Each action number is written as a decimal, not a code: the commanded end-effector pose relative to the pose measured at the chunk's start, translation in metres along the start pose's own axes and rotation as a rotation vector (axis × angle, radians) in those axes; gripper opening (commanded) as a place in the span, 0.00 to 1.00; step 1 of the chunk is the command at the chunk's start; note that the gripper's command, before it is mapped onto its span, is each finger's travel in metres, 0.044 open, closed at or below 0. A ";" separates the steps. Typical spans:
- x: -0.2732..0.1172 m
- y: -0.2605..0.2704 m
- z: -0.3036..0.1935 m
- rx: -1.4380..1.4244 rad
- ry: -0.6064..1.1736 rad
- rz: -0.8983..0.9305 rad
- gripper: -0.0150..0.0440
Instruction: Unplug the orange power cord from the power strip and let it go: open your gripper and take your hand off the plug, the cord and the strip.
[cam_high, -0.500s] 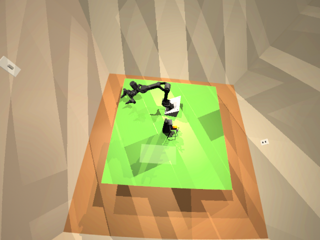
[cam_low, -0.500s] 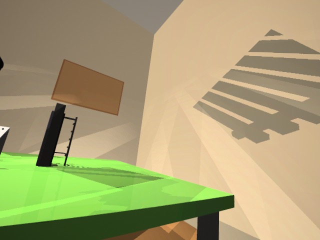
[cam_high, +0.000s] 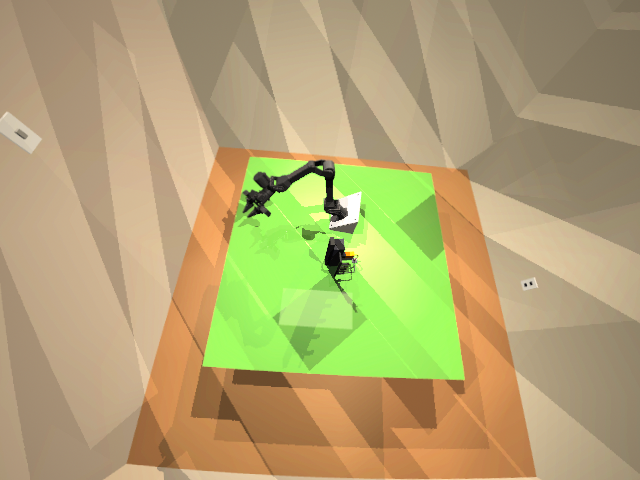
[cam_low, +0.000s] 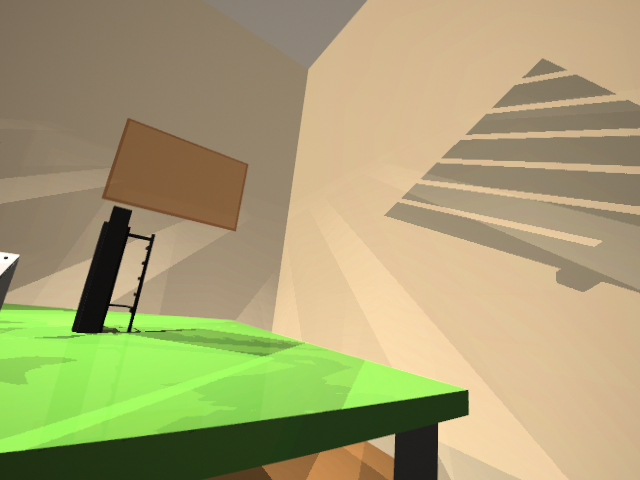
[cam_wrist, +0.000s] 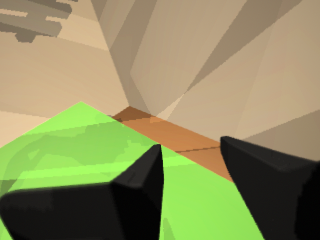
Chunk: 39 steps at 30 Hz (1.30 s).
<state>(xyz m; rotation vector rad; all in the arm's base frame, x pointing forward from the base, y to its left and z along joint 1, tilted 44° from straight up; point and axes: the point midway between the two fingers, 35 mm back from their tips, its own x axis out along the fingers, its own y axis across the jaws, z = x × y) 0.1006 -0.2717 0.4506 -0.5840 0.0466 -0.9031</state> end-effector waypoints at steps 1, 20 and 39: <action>0.024 0.025 -0.006 0.055 0.016 0.081 0.53; 0.089 0.194 -0.010 0.174 0.132 0.487 0.53; 0.041 0.405 0.003 0.086 0.299 0.937 0.53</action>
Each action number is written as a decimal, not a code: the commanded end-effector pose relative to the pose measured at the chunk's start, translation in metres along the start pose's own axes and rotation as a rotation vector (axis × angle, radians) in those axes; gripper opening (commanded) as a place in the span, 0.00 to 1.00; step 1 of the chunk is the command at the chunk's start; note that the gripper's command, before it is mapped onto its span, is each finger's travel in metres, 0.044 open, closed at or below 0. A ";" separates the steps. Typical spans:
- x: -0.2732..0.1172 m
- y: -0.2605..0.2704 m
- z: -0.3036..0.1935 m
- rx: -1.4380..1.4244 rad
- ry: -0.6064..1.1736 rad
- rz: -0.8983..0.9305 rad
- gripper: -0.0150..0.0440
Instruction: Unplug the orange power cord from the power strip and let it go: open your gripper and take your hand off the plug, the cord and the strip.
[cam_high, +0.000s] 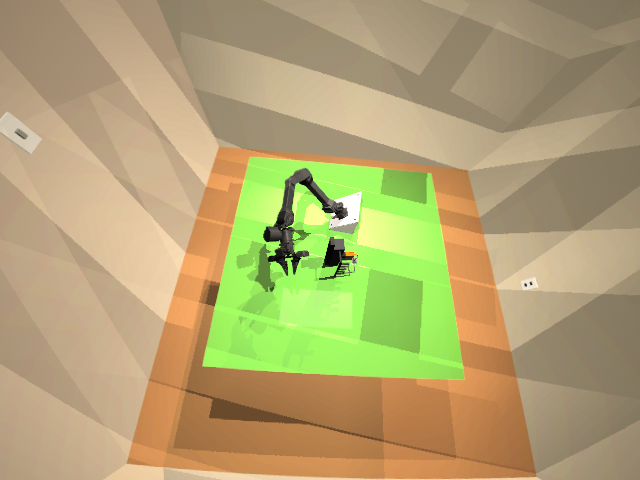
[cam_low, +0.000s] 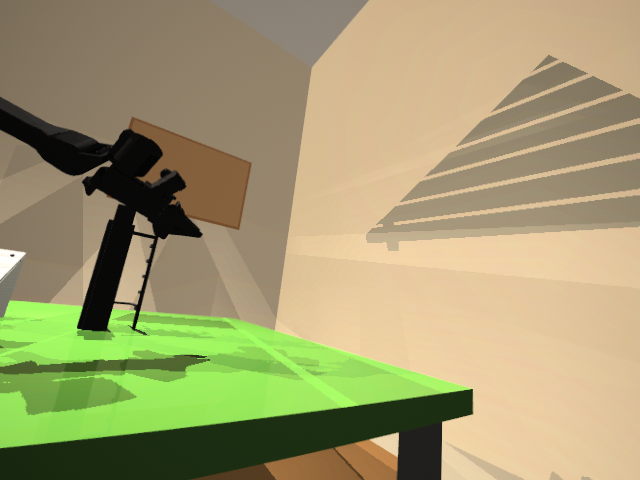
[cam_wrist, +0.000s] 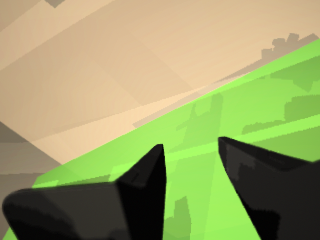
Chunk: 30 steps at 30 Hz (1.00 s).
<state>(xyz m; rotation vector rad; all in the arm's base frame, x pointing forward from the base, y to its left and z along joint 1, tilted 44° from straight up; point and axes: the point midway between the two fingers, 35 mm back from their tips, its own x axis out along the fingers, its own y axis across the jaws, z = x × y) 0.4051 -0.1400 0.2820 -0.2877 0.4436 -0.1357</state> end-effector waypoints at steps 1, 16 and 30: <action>0.021 0.049 -0.005 -0.018 0.068 0.098 0.53; 0.041 0.237 -0.051 -0.194 0.340 0.418 0.53; 0.018 0.323 -0.159 -0.839 0.705 0.558 0.53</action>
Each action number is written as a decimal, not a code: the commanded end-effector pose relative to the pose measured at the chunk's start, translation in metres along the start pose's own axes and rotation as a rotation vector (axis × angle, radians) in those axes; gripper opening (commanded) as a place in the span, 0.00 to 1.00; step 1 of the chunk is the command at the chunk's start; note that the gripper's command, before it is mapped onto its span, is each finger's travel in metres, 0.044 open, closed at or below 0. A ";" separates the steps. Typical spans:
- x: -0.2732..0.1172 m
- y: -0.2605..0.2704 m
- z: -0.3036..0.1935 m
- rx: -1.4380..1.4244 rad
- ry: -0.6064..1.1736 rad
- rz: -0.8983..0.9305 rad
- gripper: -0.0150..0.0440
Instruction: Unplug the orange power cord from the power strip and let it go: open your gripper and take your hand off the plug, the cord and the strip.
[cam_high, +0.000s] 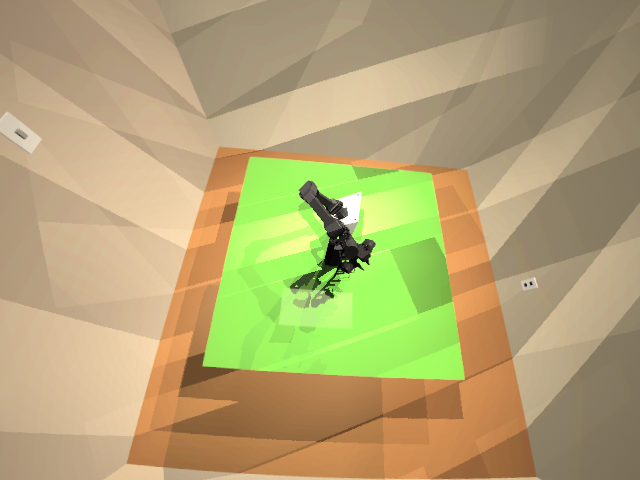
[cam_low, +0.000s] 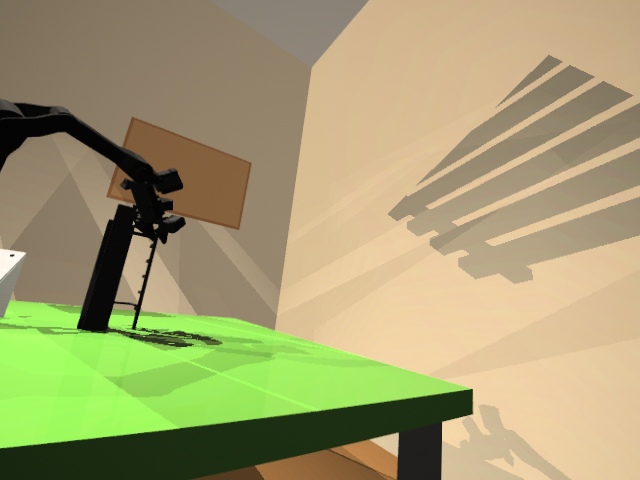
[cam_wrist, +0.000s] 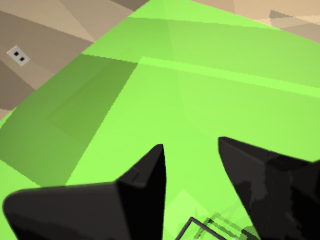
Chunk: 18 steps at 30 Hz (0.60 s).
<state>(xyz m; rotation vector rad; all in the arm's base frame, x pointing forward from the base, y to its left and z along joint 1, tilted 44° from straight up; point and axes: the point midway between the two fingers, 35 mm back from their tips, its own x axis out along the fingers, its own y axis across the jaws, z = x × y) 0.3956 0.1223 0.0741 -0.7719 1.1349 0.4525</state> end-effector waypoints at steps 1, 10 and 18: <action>0.029 0.035 -0.028 -0.205 0.190 0.053 0.53; 0.050 0.076 -0.120 -0.718 0.732 0.211 0.53; 0.048 0.079 -0.136 -0.827 0.835 0.253 0.53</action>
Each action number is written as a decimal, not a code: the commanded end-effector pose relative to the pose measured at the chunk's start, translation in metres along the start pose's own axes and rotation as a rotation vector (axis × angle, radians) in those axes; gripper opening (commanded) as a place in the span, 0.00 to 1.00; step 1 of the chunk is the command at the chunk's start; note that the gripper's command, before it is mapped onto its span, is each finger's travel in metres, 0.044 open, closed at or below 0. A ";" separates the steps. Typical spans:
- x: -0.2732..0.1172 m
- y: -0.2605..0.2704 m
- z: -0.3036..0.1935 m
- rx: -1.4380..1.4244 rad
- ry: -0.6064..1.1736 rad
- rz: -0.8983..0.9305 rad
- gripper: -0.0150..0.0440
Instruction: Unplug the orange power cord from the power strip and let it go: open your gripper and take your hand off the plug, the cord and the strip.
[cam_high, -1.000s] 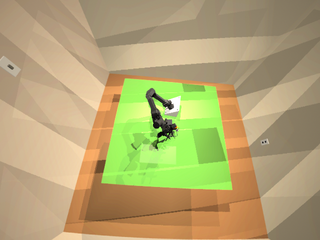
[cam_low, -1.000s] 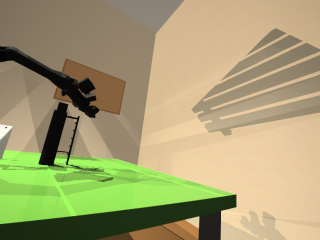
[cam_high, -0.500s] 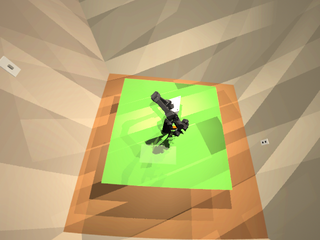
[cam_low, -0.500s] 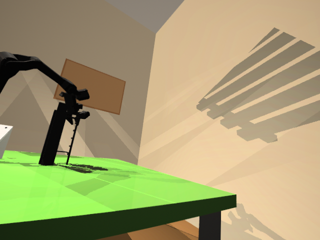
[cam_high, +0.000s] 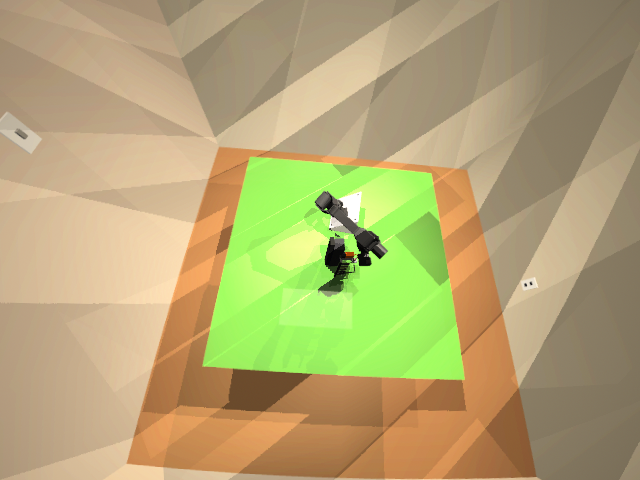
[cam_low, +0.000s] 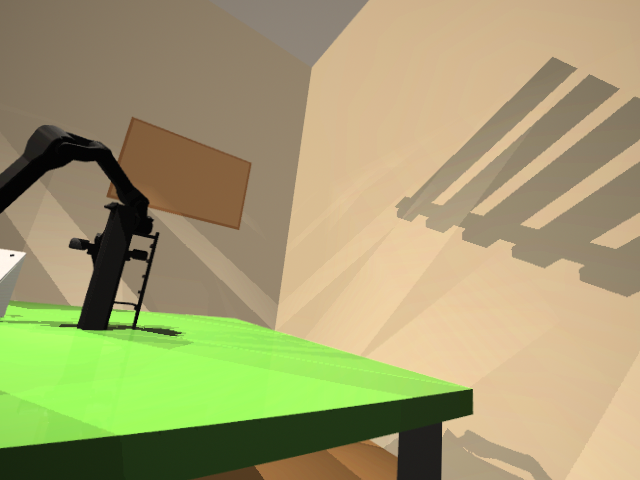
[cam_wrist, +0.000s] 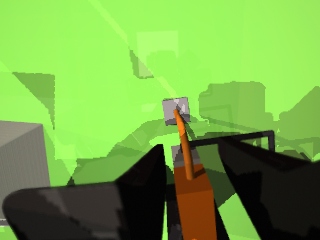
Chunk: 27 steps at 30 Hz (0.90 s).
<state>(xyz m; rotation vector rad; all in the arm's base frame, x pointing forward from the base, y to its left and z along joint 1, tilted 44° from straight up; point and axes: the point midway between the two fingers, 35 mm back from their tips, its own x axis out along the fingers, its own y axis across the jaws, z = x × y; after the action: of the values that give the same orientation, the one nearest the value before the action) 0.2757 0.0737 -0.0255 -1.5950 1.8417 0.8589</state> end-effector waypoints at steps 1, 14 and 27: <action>0.001 0.002 -0.003 -0.038 0.032 0.003 0.53; 0.000 0.000 -0.013 -0.038 0.033 0.003 0.53; 0.000 0.000 -0.034 -0.038 0.034 0.004 0.53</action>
<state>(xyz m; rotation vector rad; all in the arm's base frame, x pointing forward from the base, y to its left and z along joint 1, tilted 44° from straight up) 0.2765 0.0532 -0.0076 -1.6326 1.8598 0.8758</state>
